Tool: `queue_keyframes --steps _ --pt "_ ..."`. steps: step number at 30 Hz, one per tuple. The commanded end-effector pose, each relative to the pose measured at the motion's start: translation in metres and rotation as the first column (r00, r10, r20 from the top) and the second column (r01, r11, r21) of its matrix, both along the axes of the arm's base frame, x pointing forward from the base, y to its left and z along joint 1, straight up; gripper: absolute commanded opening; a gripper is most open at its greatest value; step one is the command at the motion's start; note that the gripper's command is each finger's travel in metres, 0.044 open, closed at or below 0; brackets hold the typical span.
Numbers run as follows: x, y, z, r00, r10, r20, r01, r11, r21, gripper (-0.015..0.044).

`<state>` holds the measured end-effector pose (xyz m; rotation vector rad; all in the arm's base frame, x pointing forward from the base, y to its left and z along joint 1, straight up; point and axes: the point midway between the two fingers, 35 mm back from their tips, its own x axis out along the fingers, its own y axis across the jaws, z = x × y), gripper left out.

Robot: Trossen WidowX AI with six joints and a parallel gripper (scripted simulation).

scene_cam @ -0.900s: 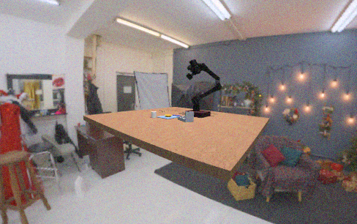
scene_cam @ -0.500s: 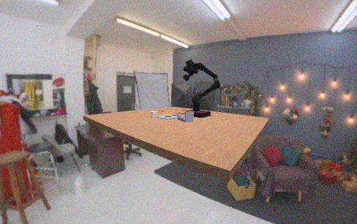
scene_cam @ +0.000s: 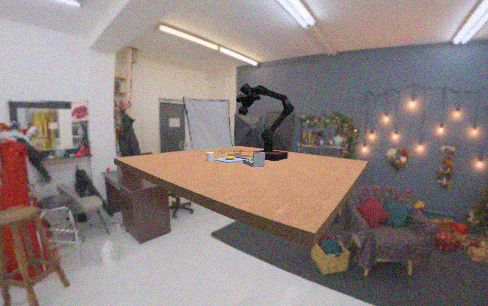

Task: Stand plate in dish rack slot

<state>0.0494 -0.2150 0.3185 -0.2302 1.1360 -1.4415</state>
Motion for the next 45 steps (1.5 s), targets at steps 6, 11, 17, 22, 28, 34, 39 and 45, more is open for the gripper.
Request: queue_keyframes --steps 6,11,17,22,28,34,39,45 --pt "0.076 -0.010 -0.043 0.973 0.231 0.006 -0.228 0.953 0.199 0.0400" --pt "0.118 -0.005 -0.071 0.938 0.346 0.027 -0.336 0.888 0.313 0.0400" --pt "0.163 0.011 -0.106 0.884 0.464 0.063 -0.441 0.779 0.445 0.0400" --pt "0.197 0.031 -0.138 0.832 0.545 0.102 -0.504 0.668 0.548 0.0400" --pt "0.231 0.061 -0.177 0.766 0.623 0.155 -0.548 0.509 0.664 0.0400" --pt "0.257 0.098 -0.218 0.705 0.676 0.215 -0.554 0.336 0.761 0.0400" --pt "0.269 0.131 -0.250 0.664 0.699 0.266 -0.533 0.194 0.824 0.0400" --pt "0.267 0.135 -0.254 0.660 0.700 0.272 -0.528 0.175 0.831 0.0400"
